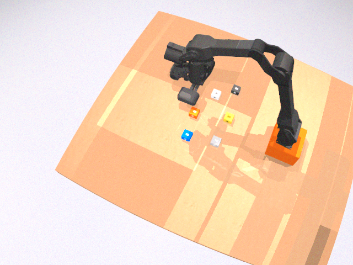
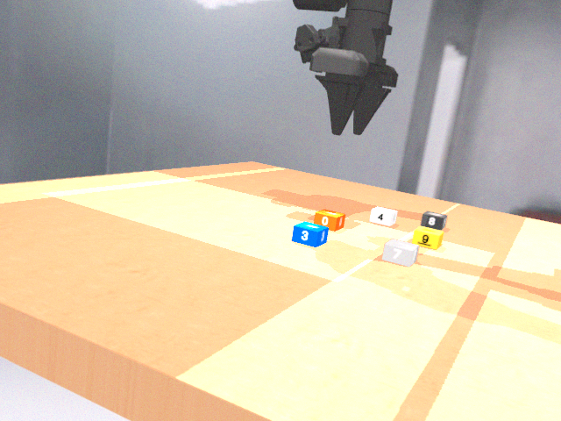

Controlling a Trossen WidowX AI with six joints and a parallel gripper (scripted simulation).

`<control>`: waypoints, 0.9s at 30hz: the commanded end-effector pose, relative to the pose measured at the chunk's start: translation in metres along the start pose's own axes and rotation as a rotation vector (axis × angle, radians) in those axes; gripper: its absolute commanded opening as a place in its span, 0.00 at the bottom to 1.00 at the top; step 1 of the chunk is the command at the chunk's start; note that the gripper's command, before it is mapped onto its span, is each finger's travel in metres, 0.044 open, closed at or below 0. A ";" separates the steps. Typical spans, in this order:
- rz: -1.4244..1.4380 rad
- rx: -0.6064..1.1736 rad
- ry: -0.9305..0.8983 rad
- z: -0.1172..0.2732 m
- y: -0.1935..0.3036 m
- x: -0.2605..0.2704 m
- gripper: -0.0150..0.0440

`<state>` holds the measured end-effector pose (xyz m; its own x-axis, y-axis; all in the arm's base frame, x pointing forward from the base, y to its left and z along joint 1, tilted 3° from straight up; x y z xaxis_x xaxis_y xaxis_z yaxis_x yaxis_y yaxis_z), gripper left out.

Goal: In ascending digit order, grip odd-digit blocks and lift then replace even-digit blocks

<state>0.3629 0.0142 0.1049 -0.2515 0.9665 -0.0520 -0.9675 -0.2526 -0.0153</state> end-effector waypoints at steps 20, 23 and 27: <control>-0.009 0.008 -0.003 -0.083 -0.007 0.017 0.93; -0.009 0.008 -0.003 -0.088 -0.007 0.017 0.93; -0.009 0.008 -0.003 -0.095 -0.007 0.017 0.93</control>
<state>0.3697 0.0291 0.0166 -0.2402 0.9695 -0.0487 -0.9703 -0.2413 -0.0181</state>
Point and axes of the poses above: the point midway between the two fingers, 35 mm back from their tips, its own z axis back along the fingers, its own x axis across the jaws, y = z × x, the point moved 2 cm from there along z, back along the fingers, and after that the axes turned 11 degrees about z, right-handed, at the moved point
